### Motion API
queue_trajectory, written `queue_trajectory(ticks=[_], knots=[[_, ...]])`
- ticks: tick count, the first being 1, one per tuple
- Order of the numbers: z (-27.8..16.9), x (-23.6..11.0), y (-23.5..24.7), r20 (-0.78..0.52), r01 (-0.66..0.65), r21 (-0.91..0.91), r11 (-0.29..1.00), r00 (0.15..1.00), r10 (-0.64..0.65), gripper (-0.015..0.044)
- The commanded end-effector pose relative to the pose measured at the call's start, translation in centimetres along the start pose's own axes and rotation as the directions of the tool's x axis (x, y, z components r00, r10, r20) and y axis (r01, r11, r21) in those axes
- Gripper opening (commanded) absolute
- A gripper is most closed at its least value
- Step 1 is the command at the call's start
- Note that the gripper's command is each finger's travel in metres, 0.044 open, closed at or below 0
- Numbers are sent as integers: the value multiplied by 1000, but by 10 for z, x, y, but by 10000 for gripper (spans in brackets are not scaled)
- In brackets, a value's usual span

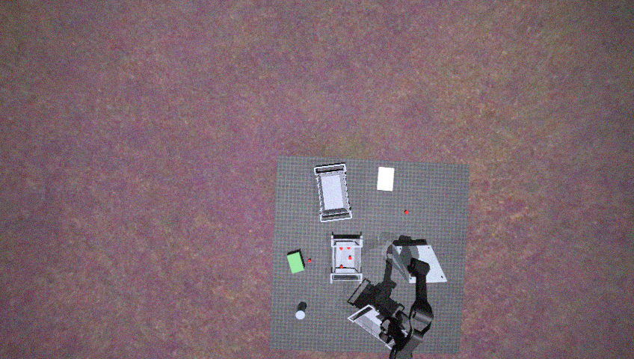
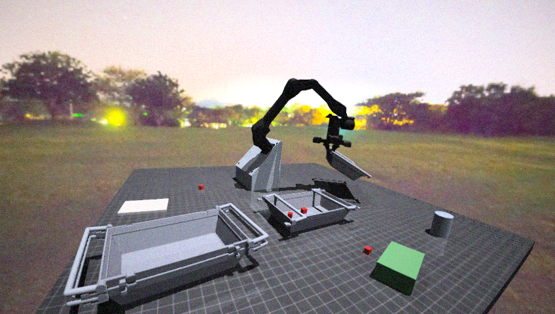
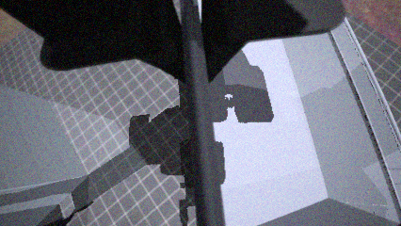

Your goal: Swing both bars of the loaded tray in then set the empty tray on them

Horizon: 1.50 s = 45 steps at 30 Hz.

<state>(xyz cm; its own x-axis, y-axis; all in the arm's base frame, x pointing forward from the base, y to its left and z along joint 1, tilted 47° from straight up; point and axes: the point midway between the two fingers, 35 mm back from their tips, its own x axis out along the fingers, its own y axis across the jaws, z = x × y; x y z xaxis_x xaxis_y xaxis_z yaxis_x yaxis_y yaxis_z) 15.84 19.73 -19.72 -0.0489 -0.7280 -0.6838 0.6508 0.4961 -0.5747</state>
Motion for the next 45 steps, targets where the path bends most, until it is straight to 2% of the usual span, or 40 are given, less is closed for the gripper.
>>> queue_trajectory(ticks=[1, 34, 45], knots=[[-3, -25, 12, -5, -33, 6, 999, 999, 33, 0], [-2, -28, 13, -6, -33, 8, 999, 999, 34, 0], [53, -43, 14, -24, -53, 138, 989, 998, 57, 0]])
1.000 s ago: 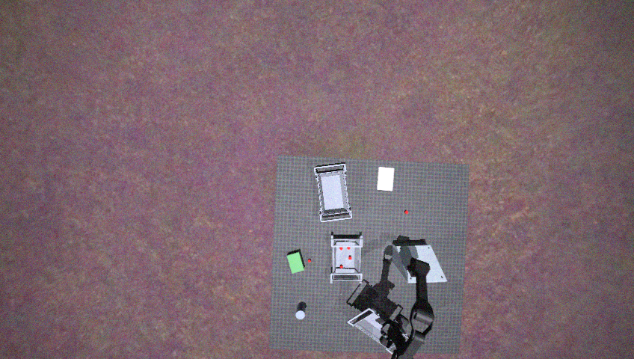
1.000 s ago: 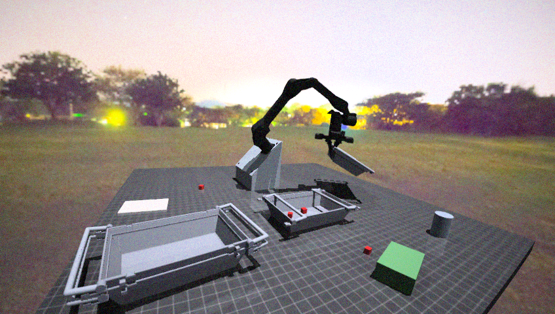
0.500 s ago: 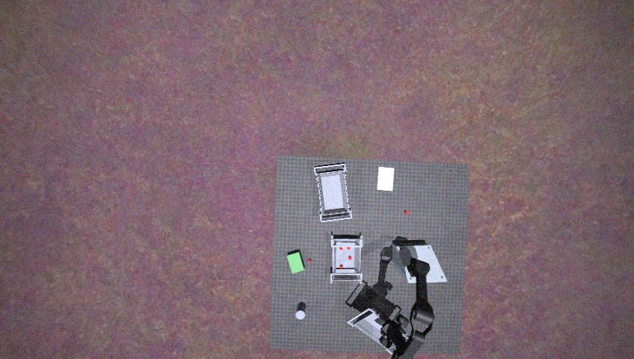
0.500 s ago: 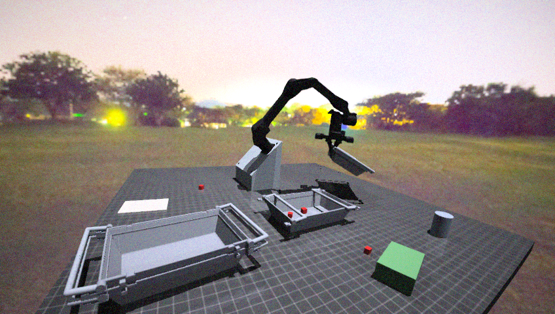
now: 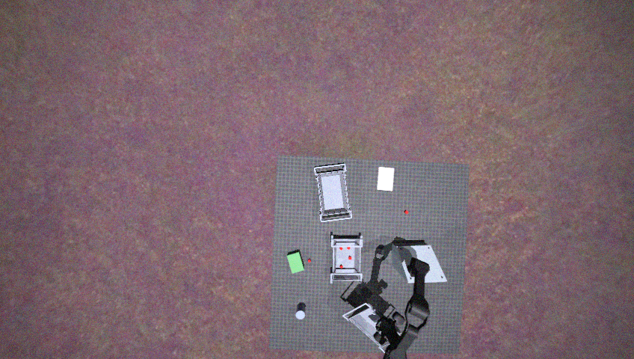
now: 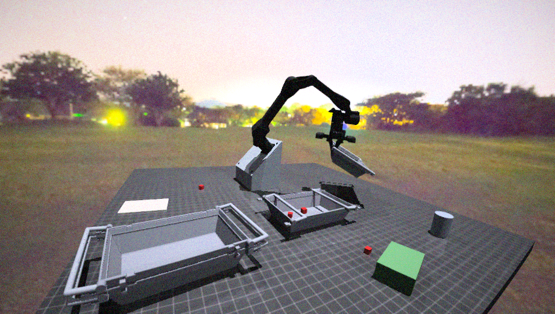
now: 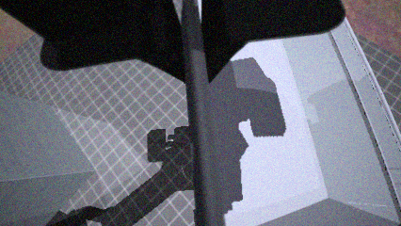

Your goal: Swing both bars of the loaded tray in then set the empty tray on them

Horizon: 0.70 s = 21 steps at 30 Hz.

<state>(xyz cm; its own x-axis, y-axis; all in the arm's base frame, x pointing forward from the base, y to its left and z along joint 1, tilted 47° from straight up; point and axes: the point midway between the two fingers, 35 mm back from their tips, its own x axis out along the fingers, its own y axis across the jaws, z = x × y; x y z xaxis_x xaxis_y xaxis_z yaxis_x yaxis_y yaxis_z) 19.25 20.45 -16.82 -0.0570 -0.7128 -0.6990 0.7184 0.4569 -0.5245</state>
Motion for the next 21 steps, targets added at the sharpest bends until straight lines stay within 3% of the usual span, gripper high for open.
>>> queue_trajectory(ticks=[1, 21], knots=[[22, -17, 7, -10, -47, 58, 997, 999, 47, 0], [133, -28, -6, -18, -61, 323, 944, 997, 71, 0]])
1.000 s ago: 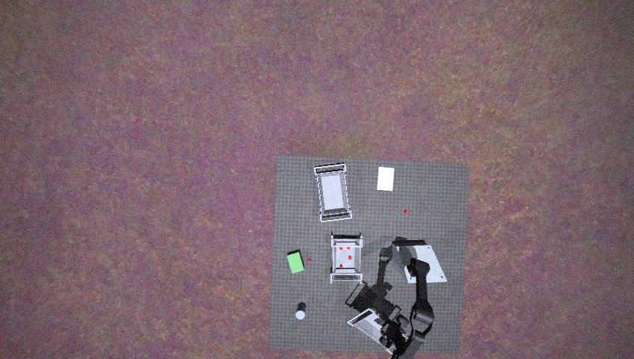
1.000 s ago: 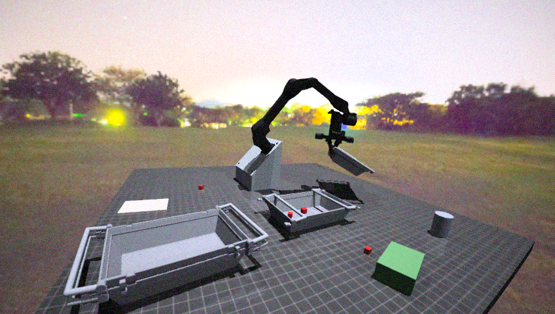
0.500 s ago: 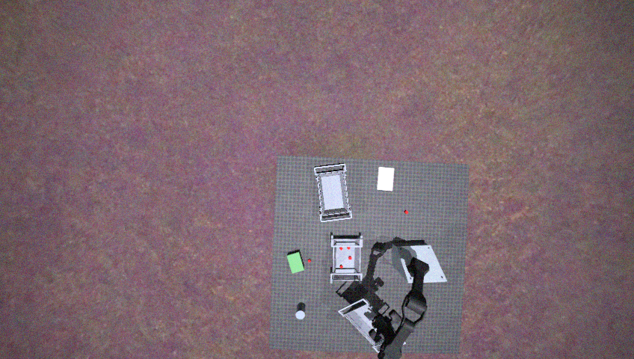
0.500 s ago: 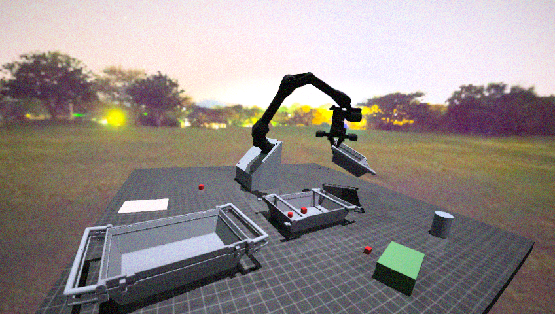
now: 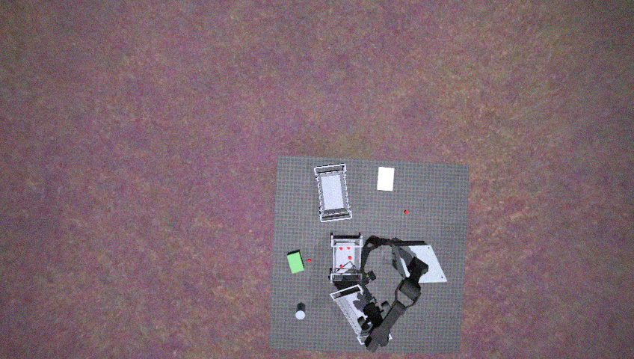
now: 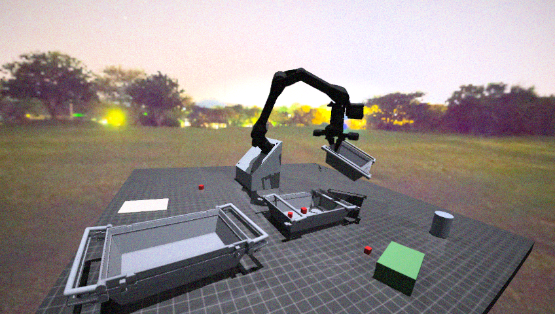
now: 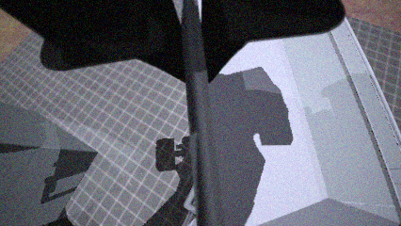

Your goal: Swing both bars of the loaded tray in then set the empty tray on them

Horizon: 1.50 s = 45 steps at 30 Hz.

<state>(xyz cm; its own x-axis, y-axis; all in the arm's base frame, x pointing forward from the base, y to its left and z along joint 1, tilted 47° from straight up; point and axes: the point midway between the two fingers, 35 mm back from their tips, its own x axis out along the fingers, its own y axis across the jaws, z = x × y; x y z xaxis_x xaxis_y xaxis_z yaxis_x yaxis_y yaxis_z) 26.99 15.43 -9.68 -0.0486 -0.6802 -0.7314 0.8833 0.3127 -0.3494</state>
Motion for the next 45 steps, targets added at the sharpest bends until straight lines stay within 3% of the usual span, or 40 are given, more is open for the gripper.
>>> queue_trajectory(ticks=[1, 35, 45], knots=[[23, -11, 5, 0, -35, 62, 997, 999, 35, 0], [210, 5, -44, 60, -26, 522, 852, 998, -6, 0], [218, 6, -49, 64, -25, 541, 841, 998, -11, 0]])
